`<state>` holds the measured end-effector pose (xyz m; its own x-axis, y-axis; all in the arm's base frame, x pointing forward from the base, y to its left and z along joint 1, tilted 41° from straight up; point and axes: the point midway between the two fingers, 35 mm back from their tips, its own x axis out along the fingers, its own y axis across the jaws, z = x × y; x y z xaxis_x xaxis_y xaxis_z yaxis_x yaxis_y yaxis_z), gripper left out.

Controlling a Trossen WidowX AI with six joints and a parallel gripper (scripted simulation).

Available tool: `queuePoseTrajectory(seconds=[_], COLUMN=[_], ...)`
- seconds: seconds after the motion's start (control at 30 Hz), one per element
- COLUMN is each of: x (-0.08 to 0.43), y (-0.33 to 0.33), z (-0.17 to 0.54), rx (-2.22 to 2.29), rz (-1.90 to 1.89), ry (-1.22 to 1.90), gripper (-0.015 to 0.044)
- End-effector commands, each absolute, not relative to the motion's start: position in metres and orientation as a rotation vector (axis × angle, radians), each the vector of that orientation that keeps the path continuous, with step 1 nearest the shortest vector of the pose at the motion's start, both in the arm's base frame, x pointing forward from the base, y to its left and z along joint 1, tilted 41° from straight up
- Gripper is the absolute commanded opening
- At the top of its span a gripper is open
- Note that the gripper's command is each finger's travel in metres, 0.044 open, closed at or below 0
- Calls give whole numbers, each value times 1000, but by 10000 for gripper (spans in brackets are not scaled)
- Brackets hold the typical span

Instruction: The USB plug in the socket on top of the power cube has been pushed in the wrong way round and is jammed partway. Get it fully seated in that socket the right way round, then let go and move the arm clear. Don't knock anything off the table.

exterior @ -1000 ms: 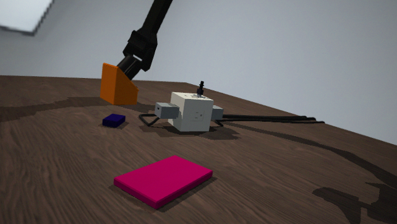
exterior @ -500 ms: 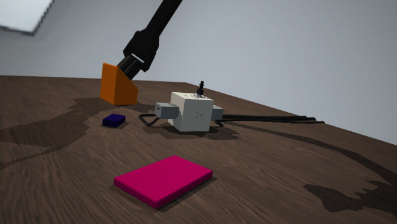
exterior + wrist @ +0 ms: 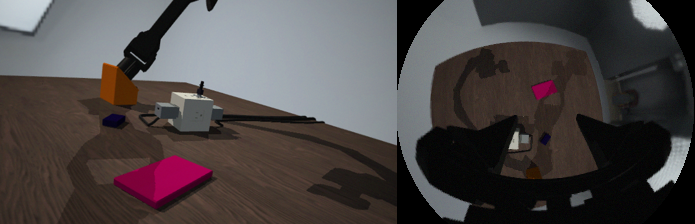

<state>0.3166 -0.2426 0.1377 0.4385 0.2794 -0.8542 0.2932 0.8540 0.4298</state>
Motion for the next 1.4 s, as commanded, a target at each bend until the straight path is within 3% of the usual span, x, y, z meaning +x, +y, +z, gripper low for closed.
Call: queuePoseTrajectory(seconds=[0.0,0.53,1.37], x=[315,280,280], y=[-167,-50,-47], z=[132,123,118], rx=[179,-469,-480], rz=[452,1229,1243], ry=[1132,810,799], gripper=[440,440,440])
